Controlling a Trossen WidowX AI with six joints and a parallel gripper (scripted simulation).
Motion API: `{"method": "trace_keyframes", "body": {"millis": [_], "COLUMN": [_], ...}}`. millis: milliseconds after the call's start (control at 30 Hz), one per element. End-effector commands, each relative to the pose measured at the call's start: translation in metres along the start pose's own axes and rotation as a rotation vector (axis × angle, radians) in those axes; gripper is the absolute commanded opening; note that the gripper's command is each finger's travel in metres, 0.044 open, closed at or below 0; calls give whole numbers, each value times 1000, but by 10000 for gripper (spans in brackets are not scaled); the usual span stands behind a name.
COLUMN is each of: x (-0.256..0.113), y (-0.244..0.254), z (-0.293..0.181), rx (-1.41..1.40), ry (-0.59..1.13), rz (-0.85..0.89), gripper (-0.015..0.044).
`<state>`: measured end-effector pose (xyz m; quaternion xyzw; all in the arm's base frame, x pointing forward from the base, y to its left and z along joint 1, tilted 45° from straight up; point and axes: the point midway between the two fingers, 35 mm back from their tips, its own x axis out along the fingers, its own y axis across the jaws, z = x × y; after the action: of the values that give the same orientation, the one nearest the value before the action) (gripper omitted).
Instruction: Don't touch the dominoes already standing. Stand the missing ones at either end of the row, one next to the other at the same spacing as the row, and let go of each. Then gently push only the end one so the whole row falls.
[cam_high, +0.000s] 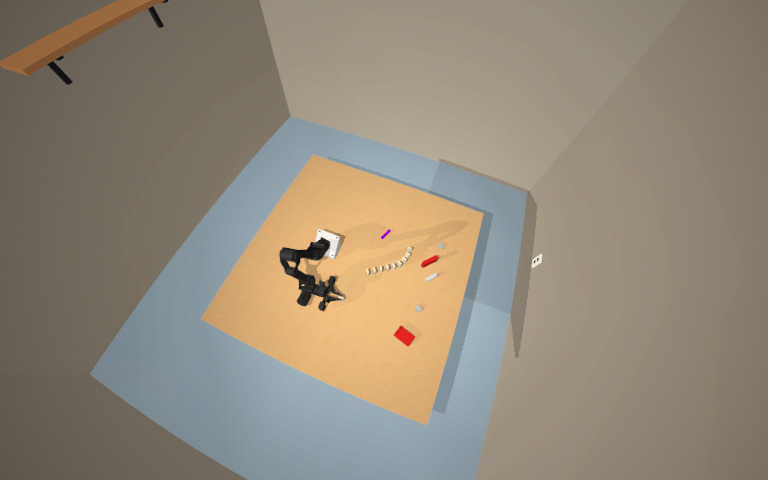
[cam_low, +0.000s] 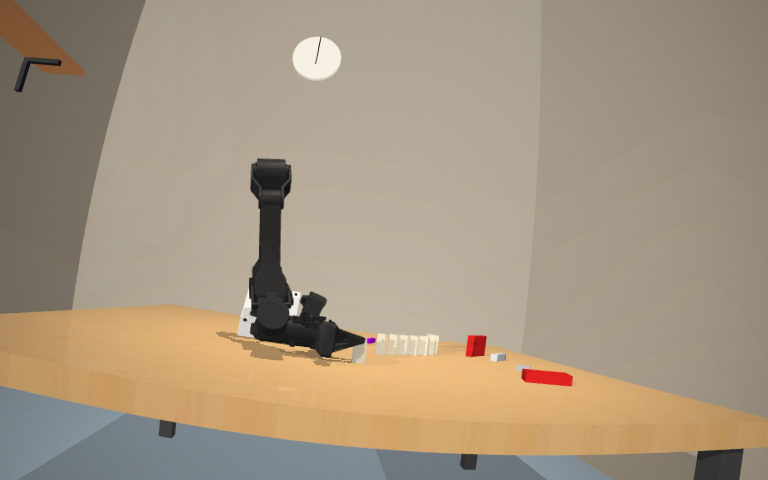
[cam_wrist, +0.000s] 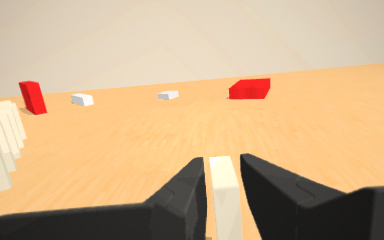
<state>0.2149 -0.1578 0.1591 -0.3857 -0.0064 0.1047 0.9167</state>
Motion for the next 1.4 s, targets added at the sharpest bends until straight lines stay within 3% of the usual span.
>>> {"method": "trace_keyframes", "body": {"millis": [0, 367, 600, 867, 1100, 1367], "x": [0, 0, 0, 15, 61, 119], "y": [0, 0, -1, 1, 12, 46], "z": [1, 2, 46, 57, 64, 85], "rx": [-5, -5, -2, -7, 339, 801], "ry": [-4, -4, -1, -9, 61, 346], "rz": [1, 1, 0, 41, 172, 309], "gripper": [159, 440, 440, 440, 440, 440]}}
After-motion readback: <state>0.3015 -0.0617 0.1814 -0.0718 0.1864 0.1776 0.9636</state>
